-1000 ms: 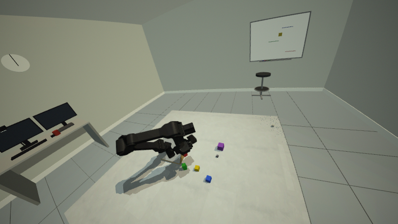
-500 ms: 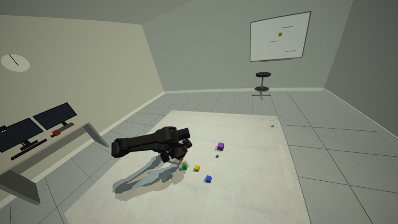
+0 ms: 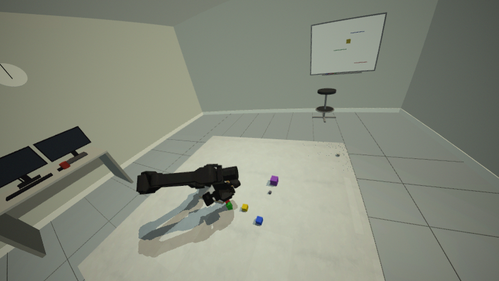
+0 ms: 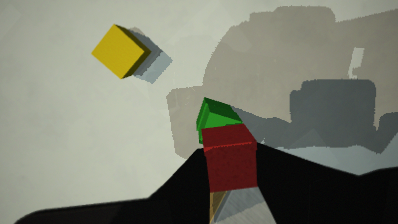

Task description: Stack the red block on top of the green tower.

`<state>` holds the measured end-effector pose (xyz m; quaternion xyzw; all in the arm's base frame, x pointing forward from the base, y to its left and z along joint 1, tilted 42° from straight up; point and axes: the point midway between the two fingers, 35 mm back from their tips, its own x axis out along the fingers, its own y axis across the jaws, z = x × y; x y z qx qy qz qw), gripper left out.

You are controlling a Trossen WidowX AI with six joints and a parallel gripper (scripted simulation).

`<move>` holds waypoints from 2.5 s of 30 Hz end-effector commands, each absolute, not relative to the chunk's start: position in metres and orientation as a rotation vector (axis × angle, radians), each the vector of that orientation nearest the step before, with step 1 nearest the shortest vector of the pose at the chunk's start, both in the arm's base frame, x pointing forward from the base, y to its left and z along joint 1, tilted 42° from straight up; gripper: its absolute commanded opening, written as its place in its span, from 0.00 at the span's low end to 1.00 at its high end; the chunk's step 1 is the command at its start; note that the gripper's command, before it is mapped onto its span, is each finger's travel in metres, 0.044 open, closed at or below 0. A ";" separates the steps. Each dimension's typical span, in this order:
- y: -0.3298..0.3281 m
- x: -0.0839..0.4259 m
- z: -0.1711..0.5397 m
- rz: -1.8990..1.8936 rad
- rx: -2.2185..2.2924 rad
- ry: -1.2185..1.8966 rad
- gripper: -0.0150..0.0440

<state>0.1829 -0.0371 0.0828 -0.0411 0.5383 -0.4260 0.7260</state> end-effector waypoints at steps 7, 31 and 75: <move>-0.054 0.181 0.065 -0.945 -0.105 1.192 0.25; -0.055 0.181 0.064 -0.945 -0.105 1.192 0.25; -0.054 0.181 0.064 -0.942 -0.105 1.196 1.00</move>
